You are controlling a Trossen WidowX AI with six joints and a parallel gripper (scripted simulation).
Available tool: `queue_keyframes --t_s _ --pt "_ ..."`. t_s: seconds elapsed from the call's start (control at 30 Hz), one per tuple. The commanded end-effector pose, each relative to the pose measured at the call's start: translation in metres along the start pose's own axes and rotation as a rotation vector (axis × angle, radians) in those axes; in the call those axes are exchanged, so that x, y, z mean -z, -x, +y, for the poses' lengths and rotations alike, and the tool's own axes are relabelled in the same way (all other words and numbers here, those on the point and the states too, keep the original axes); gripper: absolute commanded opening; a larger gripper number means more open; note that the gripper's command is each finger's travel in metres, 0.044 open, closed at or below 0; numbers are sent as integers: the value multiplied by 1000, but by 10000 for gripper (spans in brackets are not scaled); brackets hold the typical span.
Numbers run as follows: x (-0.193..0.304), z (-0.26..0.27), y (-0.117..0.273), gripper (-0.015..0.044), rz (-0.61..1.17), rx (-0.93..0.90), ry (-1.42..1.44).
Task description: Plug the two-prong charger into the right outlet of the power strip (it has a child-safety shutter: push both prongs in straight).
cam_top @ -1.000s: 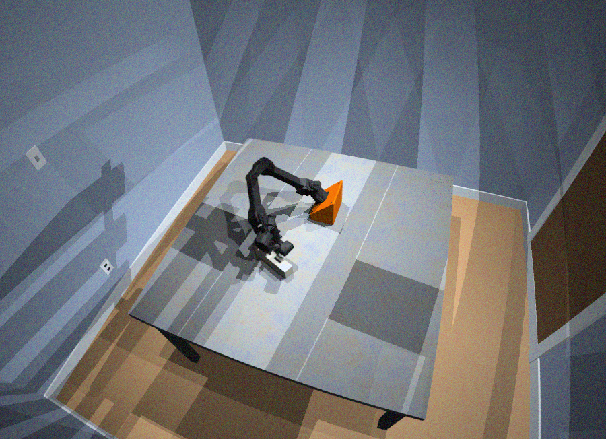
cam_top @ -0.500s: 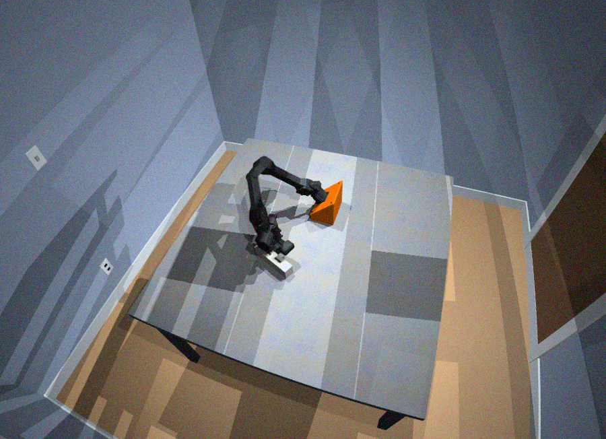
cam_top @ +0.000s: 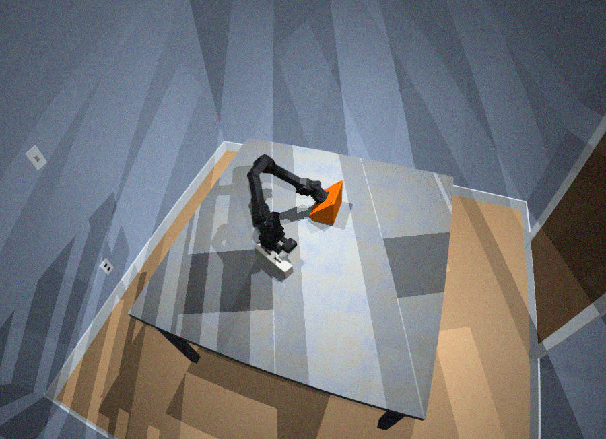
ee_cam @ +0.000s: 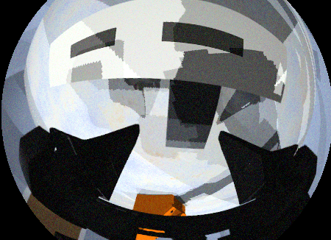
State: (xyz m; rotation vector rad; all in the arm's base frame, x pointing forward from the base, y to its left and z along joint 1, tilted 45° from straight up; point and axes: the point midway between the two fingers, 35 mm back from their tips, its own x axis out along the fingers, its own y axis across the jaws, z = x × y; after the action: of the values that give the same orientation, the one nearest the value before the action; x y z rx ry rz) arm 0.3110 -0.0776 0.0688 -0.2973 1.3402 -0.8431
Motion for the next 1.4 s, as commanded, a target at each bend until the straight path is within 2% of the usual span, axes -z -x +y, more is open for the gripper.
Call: queue_keyframes --t_s 0.0,1.1,1.37 --pt "4 0 1 440 -6 -1 -9" --pt "37 0 -2 440 -15 3 2" --pt "23 2 69 440 -570 1 6"
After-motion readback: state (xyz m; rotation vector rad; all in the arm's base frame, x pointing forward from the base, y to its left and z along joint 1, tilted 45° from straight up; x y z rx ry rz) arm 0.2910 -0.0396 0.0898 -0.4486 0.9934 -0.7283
